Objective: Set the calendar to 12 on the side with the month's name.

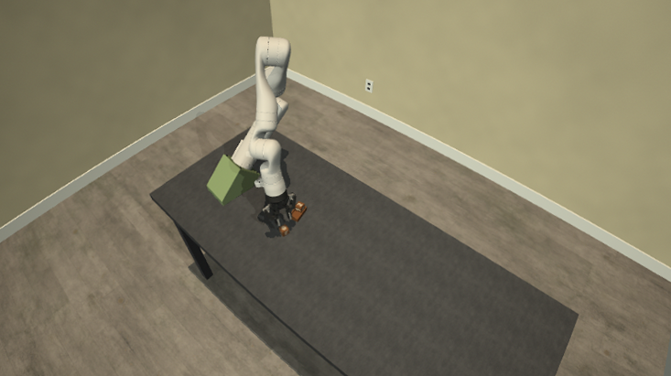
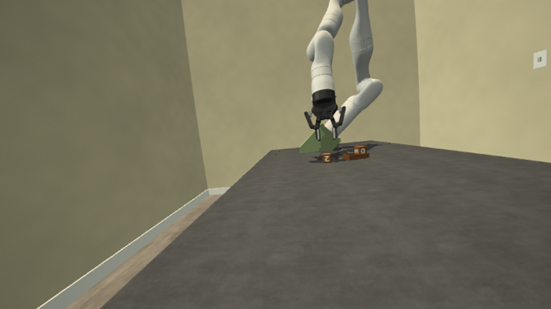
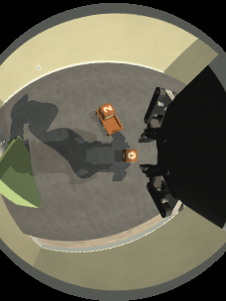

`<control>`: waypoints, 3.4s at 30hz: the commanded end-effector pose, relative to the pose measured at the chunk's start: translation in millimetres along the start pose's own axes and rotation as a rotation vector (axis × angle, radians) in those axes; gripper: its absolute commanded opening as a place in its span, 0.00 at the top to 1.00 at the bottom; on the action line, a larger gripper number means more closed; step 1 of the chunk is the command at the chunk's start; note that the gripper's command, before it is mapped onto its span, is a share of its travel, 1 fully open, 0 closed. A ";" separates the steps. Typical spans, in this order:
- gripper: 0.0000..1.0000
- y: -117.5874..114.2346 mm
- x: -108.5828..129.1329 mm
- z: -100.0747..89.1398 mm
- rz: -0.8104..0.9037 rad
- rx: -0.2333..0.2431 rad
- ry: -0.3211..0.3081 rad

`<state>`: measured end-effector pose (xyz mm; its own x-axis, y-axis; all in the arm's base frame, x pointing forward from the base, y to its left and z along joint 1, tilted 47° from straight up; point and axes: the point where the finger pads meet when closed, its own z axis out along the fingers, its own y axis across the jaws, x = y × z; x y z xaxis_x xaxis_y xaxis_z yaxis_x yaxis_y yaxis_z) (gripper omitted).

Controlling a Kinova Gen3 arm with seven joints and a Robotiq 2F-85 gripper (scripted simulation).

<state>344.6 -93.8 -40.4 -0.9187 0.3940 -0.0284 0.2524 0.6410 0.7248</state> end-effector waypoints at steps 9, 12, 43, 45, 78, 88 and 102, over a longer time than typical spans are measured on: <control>0.54 -3.3 4.1 -5.9 0.014 0.009 -0.063; 0.54 -3.3 4.2 -6.1 0.014 0.009 -0.065; 0.54 -5.8 9.1 2.4 0.016 0.000 -0.201; 0.54 -5.5 9.2 2.1 0.016 0.000 -0.220; 0.54 -3.9 8.7 -4.4 0.012 0.011 -0.332; 0.54 -6.5 15.0 0.8 0.011 0.010 -0.364; 0.54 -5.9 17.3 3.5 0.007 0.008 -0.487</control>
<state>329.3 -91.3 -47.7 -0.6880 0.6368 -0.3480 0.2550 0.6611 0.7056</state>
